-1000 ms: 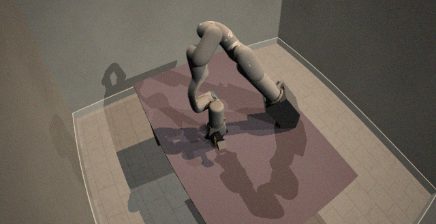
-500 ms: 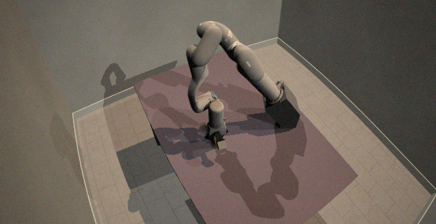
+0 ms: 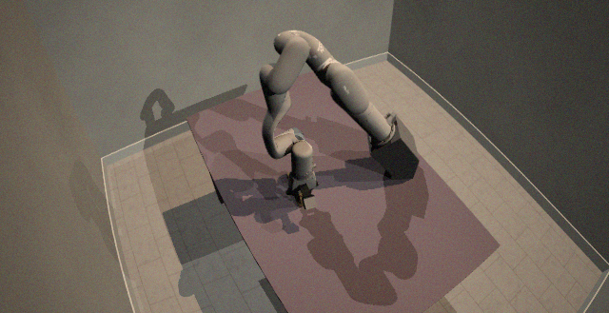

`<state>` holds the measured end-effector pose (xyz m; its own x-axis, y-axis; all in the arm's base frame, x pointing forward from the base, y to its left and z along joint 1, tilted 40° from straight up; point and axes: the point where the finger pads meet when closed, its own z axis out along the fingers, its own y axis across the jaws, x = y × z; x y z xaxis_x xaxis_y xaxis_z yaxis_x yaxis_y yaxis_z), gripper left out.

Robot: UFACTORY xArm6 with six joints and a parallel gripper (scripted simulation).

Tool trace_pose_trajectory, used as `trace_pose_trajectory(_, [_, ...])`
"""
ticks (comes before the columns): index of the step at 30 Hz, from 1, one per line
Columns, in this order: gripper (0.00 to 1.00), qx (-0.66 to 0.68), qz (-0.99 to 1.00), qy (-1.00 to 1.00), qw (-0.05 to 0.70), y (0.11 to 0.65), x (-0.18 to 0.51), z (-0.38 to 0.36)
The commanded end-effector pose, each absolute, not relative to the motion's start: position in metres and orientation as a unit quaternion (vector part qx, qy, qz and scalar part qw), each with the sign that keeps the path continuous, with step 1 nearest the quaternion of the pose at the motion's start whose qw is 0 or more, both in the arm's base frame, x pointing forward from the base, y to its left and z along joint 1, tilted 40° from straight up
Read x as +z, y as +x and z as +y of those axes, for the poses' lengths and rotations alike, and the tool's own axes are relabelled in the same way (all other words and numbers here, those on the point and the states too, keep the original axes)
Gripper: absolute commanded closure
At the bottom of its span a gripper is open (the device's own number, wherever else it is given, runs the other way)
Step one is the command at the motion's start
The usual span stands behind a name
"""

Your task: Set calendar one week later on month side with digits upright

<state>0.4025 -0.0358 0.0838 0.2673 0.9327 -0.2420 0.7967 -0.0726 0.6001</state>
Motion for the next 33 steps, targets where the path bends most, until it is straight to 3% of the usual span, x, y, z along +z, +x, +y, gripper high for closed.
trace_pose_trajectory(1, [0.71, 0.104, 0.596, 0.725, 0.329, 0.4037, 0.0834, -0.0359])
trace_pose_trajectory(33, [0.71, 0.104, 0.596, 0.725, 0.329, 0.4064, 0.0795, -0.0377])
